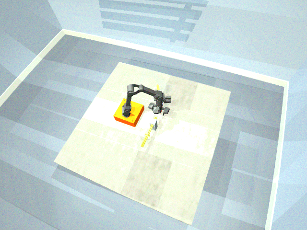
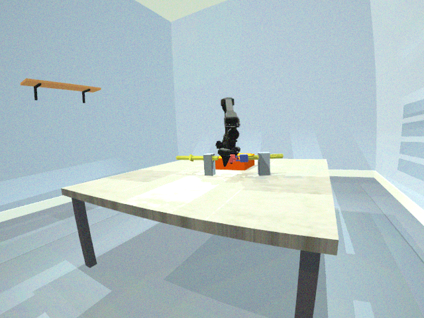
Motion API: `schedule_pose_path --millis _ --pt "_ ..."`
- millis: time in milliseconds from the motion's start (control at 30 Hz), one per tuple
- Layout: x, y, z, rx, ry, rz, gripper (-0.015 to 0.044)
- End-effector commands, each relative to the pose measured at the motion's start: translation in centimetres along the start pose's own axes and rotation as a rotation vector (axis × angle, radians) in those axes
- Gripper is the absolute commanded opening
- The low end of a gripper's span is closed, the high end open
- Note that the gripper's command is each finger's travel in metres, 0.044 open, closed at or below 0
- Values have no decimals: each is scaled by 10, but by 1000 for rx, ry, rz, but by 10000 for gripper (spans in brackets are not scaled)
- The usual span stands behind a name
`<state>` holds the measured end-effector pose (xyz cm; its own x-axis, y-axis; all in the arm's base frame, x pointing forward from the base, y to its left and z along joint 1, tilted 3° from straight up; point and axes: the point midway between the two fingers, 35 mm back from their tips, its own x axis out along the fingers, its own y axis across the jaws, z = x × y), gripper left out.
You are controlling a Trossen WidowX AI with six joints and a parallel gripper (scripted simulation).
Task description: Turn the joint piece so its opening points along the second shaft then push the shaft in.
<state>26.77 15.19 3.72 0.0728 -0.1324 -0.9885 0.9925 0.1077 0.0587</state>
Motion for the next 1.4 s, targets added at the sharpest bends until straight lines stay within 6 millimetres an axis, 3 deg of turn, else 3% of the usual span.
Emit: schedule_pose_path --millis 0,433,733,1367 --pt "0 0 0 -1 3 0 440" --pt "-27 0 8 5 334 14 440" --pt "-28 0 8 -1 339 16 440" --pt "-81 8 10 -616 264 100 440"
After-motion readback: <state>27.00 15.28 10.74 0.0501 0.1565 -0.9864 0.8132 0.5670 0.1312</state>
